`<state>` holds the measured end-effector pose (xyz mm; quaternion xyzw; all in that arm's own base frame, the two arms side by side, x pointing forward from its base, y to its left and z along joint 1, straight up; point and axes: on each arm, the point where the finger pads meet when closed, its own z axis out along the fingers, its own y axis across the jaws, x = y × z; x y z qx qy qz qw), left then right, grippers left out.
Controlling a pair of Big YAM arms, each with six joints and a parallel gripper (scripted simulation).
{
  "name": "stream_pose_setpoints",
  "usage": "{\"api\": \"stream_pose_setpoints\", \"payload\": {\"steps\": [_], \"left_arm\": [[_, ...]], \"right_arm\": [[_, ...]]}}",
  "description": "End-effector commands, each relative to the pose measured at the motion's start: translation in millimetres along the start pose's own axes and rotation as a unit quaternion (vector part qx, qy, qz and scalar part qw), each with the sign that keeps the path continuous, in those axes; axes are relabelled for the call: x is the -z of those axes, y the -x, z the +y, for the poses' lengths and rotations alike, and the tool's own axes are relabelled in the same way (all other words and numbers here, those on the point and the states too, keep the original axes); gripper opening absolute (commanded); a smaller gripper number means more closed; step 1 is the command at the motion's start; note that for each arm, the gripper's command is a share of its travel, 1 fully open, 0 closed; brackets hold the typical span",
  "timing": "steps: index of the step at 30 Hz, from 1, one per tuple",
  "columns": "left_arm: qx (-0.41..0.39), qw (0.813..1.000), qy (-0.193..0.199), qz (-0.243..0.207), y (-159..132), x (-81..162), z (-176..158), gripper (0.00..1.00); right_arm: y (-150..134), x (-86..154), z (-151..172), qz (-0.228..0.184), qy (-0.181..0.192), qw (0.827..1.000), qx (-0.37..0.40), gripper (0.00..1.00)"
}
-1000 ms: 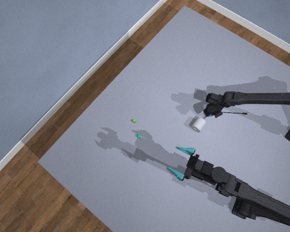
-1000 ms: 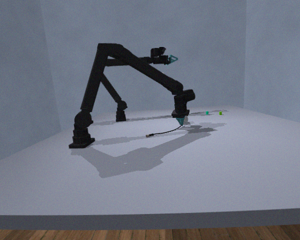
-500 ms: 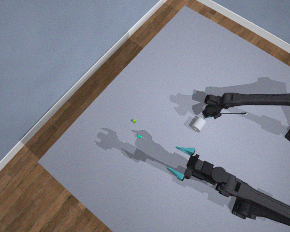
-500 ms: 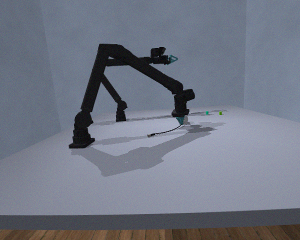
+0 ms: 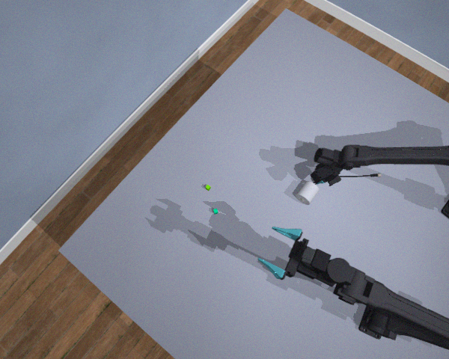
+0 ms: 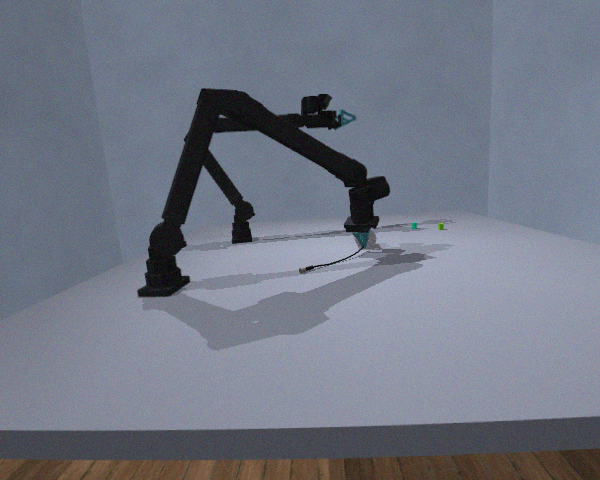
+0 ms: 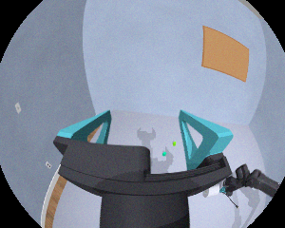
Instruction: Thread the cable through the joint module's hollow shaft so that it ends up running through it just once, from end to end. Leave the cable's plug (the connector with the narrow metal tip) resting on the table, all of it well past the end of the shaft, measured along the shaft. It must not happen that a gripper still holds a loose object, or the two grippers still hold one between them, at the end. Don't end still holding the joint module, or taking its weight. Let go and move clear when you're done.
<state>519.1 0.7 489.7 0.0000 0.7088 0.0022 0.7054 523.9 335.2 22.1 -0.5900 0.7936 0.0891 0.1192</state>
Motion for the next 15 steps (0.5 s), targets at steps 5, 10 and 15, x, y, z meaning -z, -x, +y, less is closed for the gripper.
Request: {"api": "stream_pose_setpoints", "payload": {"steps": [5, 10, 15], "left_arm": [[-0.006, 1.0, 0.001, -0.008, 13.4, -2.4, 1.0, 0.96], [-0.006, 1.0, 0.001, -0.008, 13.4, -2.4, 1.0, 0.96], [-0.006, 1.0, 0.001, -0.008, 13.4, -2.4, 1.0, 0.96]], "right_arm": [[35.9, 14.9, -11.6, -0.017, -0.015, 1.0, 0.006, 0.0], [41.6, 15.2, -10.9, -0.017, -0.015, 1.0, 0.007, 0.0], [45.4, 15.4, -10.3, -0.018, -0.015, 1.0, 0.007, 0.0]]}}
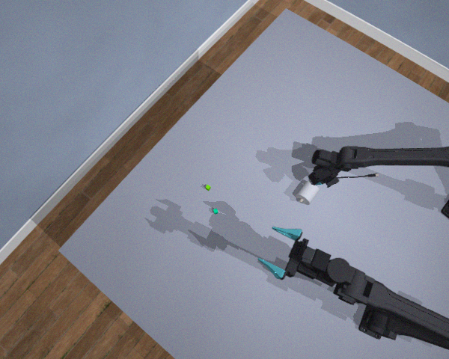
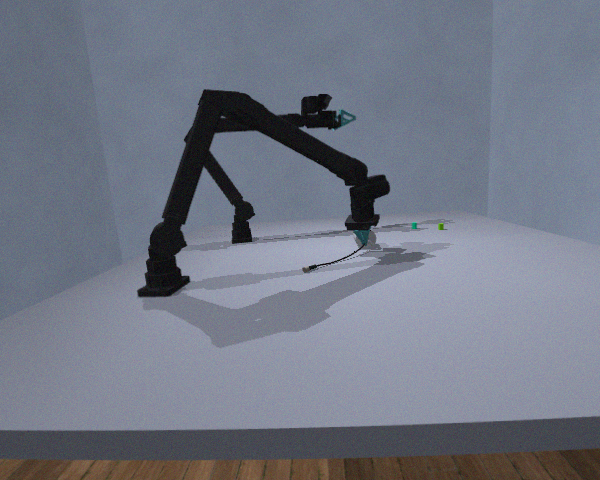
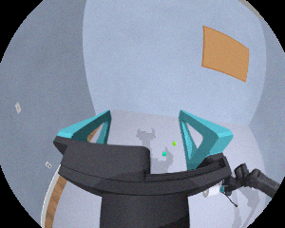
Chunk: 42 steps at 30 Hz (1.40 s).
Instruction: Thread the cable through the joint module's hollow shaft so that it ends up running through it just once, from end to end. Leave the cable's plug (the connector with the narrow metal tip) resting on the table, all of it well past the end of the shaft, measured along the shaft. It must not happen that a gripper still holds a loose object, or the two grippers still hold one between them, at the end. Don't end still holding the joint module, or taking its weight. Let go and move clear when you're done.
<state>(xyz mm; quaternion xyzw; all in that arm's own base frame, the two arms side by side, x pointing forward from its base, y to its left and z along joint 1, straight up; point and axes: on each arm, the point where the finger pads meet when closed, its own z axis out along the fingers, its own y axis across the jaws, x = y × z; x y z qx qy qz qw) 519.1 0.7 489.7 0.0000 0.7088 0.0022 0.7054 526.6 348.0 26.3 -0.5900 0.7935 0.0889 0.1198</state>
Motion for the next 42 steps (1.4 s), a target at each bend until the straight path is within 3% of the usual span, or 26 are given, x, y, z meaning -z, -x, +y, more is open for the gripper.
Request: {"api": "stream_pose_setpoints", "payload": {"steps": [1, 2, 3, 18, 21, 33, 35, 36, 37, 42], "left_arm": [[-0.006, 1.0, 0.001, -0.008, 13.4, -2.4, 1.0, 0.96], [-0.006, 1.0, 0.001, -0.008, 13.4, -2.4, 1.0, 0.96], [-0.006, 1.0, 0.001, -0.008, 13.4, -2.4, 1.0, 0.96], [-0.006, 1.0, 0.001, -0.008, 13.4, -2.4, 1.0, 0.96], [-0.006, 1.0, 0.001, -0.008, 13.4, -2.4, 1.0, 0.96], [-0.006, 1.0, 0.001, -0.008, 13.4, -2.4, 1.0, 0.96], [-0.006, 1.0, 0.001, -0.008, 13.4, -2.4, 1.0, 0.96], [-0.006, 1.0, 0.001, -0.008, 13.4, -2.4, 1.0, 0.96], [-0.006, 1.0, 0.001, -0.008, 13.4, -2.4, 1.0, 0.96], [-0.006, 1.0, 0.001, -0.008, 13.4, -2.4, 1.0, 0.96]], "right_arm": [[31.7, 15.2, -11.5, -0.018, -0.015, 1.0, 0.006, 0.0], [27.6, 27.9, -23.9, -0.025, -0.025, 0.999, -0.002, 0.0], [24.3, 31.1, -28.8, -0.024, -0.026, 0.999, -0.007, 0.32], [36.1, 37.5, -23.4, -0.035, -0.032, 0.999, 0.004, 0.32], [-1.1, 17.8, -12.9, -0.015, -0.02, 1.0, -0.015, 0.32], [-24.0, 20.8, -11.8, -0.017, -0.031, 0.998, -0.049, 0.32], [-24.0, 20.8, -11.8, -0.017, -0.031, 0.998, -0.049, 0.32], [-9.9, 26.8, -12.6, -0.026, -0.038, 0.998, -0.043, 0.32], [-25.4, 19.1, -7.0, -0.016, -0.031, 0.998, -0.051, 0.32], [-37.9, 21.1, -9.8, -0.016, -0.036, 0.997, -0.068, 0.32]]}}
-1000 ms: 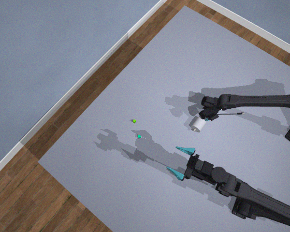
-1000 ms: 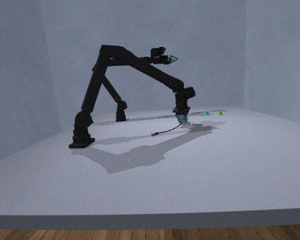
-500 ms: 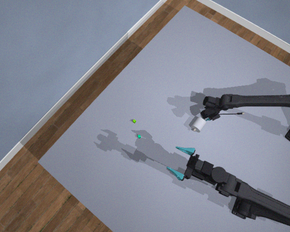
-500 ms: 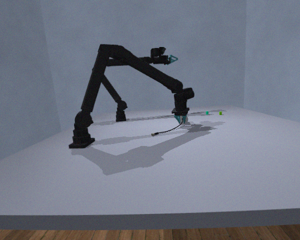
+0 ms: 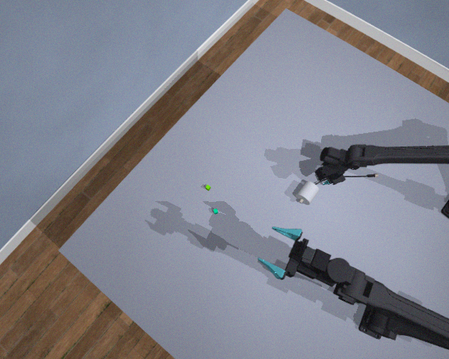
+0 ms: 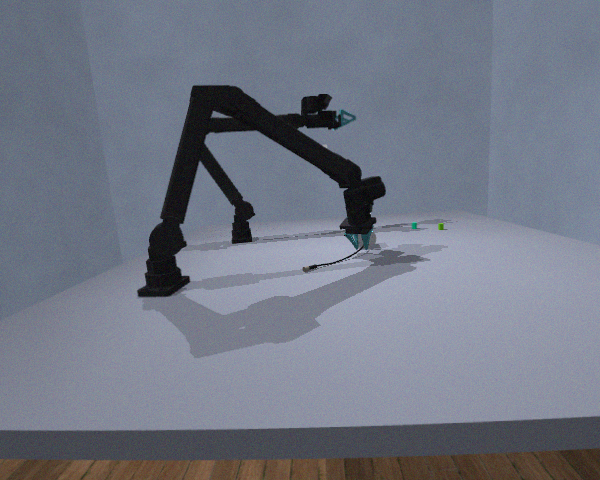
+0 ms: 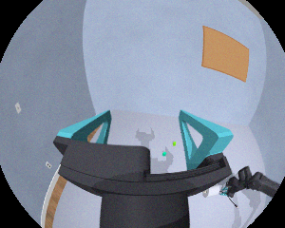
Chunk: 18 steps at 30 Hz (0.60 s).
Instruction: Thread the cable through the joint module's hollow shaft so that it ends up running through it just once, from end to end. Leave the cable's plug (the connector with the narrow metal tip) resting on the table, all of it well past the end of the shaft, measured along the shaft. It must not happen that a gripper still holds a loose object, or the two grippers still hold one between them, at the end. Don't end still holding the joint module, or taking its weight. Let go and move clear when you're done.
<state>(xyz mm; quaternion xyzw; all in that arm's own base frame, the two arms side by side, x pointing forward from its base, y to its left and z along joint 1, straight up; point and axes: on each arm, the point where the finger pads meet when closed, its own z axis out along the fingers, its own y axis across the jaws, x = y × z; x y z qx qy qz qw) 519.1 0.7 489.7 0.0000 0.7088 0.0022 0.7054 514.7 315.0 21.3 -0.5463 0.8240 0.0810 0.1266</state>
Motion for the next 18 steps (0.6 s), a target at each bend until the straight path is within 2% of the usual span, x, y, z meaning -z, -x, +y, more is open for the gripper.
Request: {"api": "stream_pose_setpoints", "payload": {"steps": [1, 4, 6, 7, 10, 12, 18], "left_arm": [[-0.006, 1.0, 0.001, -0.008, 13.4, -2.4, 1.0, 0.96], [-0.006, 1.0, 0.001, -0.008, 13.4, -2.4, 1.0, 0.96], [-0.006, 1.0, 0.001, -0.008, 13.4, -2.4, 1.0, 0.96], [-0.006, 1.0, 0.001, -0.008, 13.4, -2.4, 1.0, 0.96], [-0.006, 1.0, 0.001, -0.008, 13.4, -2.4, 1.0, 0.96], [-0.006, 1.0, 0.001, -0.008, 13.4, -2.4, 1.0, 0.96], [-0.006, 1.0, 0.001, -0.008, 13.4, -2.4, 1.0, 0.96]], "right_arm": [[-4.1, 15.0, -12.6, -0.016, -0.018, 0.999, -0.021, 0.32], [-10.2, 15.2, -12.7, -0.016, -0.021, 0.999, -0.029, 0.32], [-1.1, 21.0, -18.3, -0.024, -0.026, 0.999, -0.027, 0.32], [-6.1, 13.5, -6.8, -0.017, -0.019, 0.999, -0.024, 0.0], [-1.5, 13.0, -1.5, -0.017, -0.017, 1.0, -0.019, 0.0], [15.5, 23.2, -9.9, -0.031, -0.026, 0.999, -0.015, 0.0], [12.1, 16.3, -4.4, -0.023, -0.02, 0.999, -0.014, 0.0]]}}
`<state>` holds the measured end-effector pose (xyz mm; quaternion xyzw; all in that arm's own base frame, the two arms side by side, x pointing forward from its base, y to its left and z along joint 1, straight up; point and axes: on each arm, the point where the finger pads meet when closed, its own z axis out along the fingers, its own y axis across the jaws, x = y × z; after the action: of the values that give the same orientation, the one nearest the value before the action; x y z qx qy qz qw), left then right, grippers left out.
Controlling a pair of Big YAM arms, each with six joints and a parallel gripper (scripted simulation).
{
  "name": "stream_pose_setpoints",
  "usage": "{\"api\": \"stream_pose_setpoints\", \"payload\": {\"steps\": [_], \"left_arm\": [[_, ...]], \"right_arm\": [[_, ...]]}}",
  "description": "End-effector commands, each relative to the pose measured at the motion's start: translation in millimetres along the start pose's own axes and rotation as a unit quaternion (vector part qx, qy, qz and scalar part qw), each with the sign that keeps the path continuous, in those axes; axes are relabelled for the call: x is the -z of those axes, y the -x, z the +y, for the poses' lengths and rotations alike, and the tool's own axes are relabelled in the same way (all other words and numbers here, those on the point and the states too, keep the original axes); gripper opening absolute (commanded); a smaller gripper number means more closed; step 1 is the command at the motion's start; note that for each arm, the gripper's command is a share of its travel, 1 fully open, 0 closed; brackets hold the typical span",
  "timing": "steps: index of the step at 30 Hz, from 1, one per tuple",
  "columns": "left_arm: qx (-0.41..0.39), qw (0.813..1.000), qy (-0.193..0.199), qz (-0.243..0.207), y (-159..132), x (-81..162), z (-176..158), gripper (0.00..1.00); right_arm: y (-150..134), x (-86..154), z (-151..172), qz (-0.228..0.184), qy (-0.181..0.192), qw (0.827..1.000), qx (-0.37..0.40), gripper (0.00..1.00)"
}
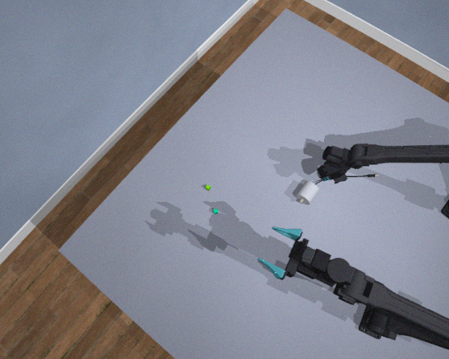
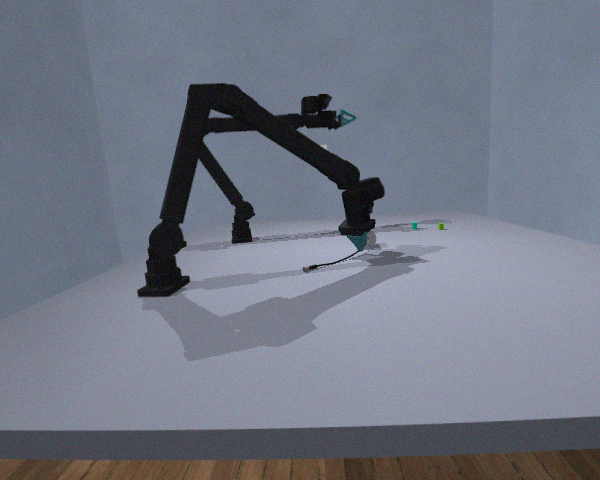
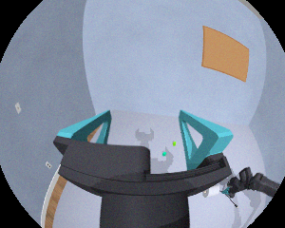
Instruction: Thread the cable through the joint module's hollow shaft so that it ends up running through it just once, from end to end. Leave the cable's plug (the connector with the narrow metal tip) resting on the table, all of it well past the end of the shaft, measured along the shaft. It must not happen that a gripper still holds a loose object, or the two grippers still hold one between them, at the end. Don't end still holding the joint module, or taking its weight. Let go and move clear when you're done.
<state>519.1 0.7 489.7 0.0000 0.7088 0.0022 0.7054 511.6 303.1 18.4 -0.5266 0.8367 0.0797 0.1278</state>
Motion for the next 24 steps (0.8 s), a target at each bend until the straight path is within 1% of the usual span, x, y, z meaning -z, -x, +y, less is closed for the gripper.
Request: {"api": "stream_pose_setpoints", "payload": {"steps": [1, 7, 10, 11, 16, 18, 24], "left_arm": [[-0.006, 1.0, 0.001, -0.008, 13.4, -2.4, 1.0, 0.96], [-0.006, 1.0, 0.001, -0.008, 13.4, -2.4, 1.0, 0.96], [-0.006, 1.0, 0.001, -0.008, 13.4, -2.4, 1.0, 0.96], [-0.006, 1.0, 0.001, -0.008, 13.4, -2.4, 1.0, 0.96], [-0.006, 1.0, 0.001, -0.008, 13.4, -2.4, 1.0, 0.96], [-0.006, 1.0, 0.001, -0.008, 13.4, -2.4, 1.0, 0.96], [-0.006, 1.0, 0.001, -0.008, 13.4, -2.4, 1.0, 0.96]], "right_arm": [[23.7, 14.2, -1.2, -0.022, -0.013, 1.0, 0.009, 0.0], [17.3, 7.0, 1.1, -0.013, -0.007, 1.0, 0.011, 0.0], [15.8, 8.8, -3.7, -0.013, -0.009, 1.0, 0.007, 0.0], [15.4, 4.5, 2.2, -0.009, -0.005, 1.0, 0.012, 0.0], [10.1, -1.3, 4.1, -0.002, 0.001, 1.0, 0.012, 0.0], [31.4, 9.7, -5.3, -0.015, -0.009, 1.0, 0.009, 0.0], [36.3, 8.5, -3.3, -0.014, -0.008, 1.0, 0.009, 0.0]]}}
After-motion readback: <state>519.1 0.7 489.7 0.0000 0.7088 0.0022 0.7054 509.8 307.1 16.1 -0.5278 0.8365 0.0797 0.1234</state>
